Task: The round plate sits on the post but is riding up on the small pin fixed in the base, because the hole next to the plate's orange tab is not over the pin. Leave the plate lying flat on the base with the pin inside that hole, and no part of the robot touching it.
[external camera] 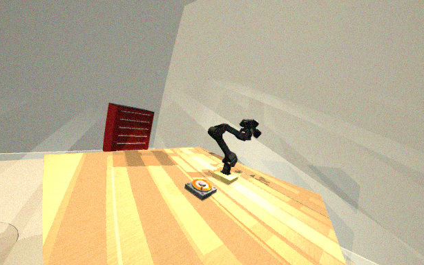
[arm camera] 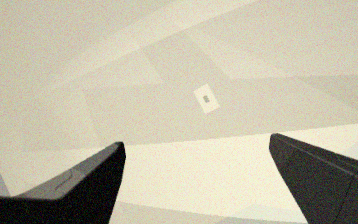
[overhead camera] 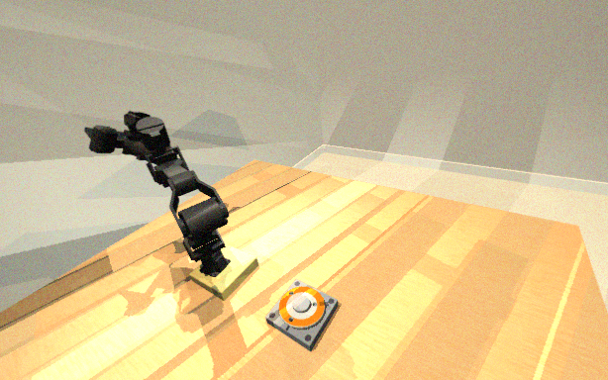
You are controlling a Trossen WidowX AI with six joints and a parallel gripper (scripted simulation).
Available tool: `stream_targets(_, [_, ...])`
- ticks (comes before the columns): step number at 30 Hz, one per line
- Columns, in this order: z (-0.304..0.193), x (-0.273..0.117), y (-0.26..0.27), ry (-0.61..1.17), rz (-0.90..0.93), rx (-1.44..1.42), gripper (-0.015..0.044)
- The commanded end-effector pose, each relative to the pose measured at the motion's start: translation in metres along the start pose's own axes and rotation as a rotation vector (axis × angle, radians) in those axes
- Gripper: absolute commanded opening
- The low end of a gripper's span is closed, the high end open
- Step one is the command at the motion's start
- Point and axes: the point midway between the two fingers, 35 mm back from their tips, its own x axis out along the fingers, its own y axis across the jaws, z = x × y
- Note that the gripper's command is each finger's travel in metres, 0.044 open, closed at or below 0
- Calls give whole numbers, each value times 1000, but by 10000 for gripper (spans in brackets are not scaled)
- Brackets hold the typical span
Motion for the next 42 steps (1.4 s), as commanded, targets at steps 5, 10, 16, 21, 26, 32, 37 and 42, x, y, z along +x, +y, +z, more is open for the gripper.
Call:
stream_targets(5, [18, -6, -61, -14, -247, -26, 269])
stream_targets(10, [40, -30, -122, -37, -508, -42, 137])
stream_targets(16, [79, -102, -202, -90, -911, -46, 0])
stream_targets(21, [99, -163, -236, -126, -1155, -19, 0])
stream_targets(26, [114, -228, -255, -165, -1378, 26, 0])
stream_targets(32, [126, -340, -257, -237, -1719, 146, 0])
stream_targets(37, [127, -403, -241, -357, -1870, 252, 0])
stream_targets(42, [118, -464, -215, -429, -2039, 364, 0])
